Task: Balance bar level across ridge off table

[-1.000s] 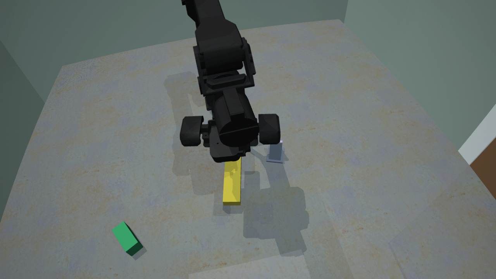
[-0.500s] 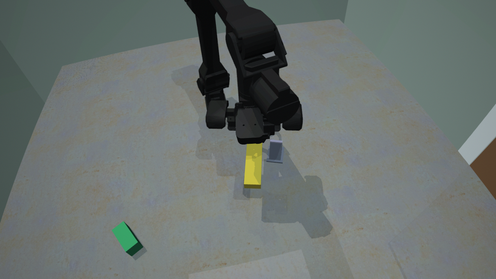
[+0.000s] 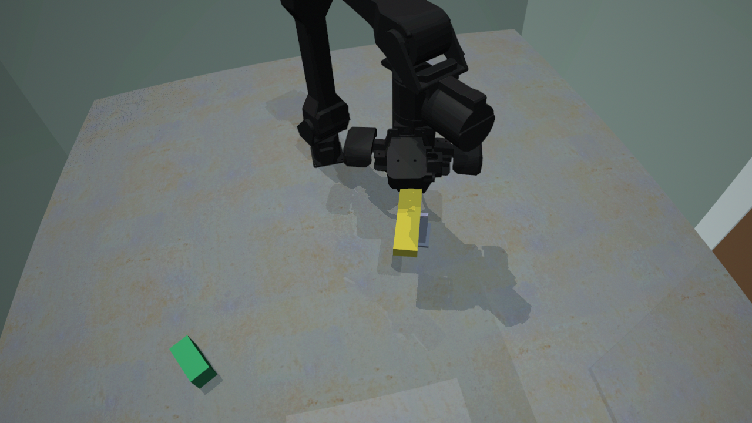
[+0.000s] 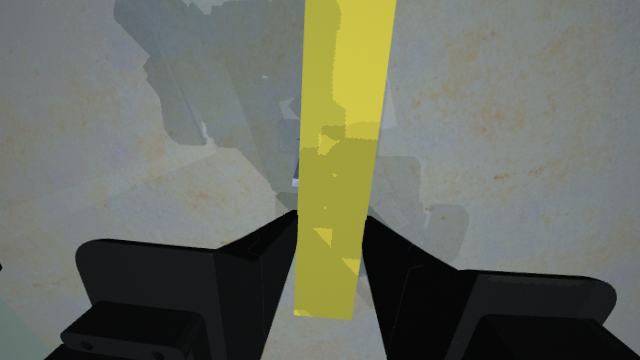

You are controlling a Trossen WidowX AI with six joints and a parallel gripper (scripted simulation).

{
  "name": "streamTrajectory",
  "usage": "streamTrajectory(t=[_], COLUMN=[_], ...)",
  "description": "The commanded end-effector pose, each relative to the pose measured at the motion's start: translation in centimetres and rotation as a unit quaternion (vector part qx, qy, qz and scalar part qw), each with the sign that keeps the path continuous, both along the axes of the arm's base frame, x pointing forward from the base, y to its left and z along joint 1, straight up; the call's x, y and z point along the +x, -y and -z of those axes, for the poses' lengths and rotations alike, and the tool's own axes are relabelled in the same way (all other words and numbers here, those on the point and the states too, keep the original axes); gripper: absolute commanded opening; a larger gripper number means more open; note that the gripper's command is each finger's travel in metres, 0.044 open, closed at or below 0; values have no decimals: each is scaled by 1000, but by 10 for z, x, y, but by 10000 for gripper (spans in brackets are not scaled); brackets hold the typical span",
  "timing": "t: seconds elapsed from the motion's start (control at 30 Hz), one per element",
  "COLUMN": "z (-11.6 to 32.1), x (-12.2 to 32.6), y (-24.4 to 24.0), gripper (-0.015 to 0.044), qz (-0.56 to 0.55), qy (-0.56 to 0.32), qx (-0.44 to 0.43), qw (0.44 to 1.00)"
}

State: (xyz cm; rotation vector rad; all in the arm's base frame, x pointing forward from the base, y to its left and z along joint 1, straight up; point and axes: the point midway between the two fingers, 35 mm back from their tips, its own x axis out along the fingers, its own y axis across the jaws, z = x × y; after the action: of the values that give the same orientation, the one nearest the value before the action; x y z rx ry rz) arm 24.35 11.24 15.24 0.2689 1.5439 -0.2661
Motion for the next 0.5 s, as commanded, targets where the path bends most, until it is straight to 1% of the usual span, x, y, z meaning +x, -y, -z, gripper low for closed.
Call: streamTrajectory(t=[0.0, 0.13, 0.47], z=[-3, -3, 7], x=[-13, -22, -23], y=[-13, -22, -24], gripper=[0, 0, 0], qz=[12, 19, 19], qy=[4, 4, 4], qx=[5, 6, 6], qw=[1000, 1000, 1000])
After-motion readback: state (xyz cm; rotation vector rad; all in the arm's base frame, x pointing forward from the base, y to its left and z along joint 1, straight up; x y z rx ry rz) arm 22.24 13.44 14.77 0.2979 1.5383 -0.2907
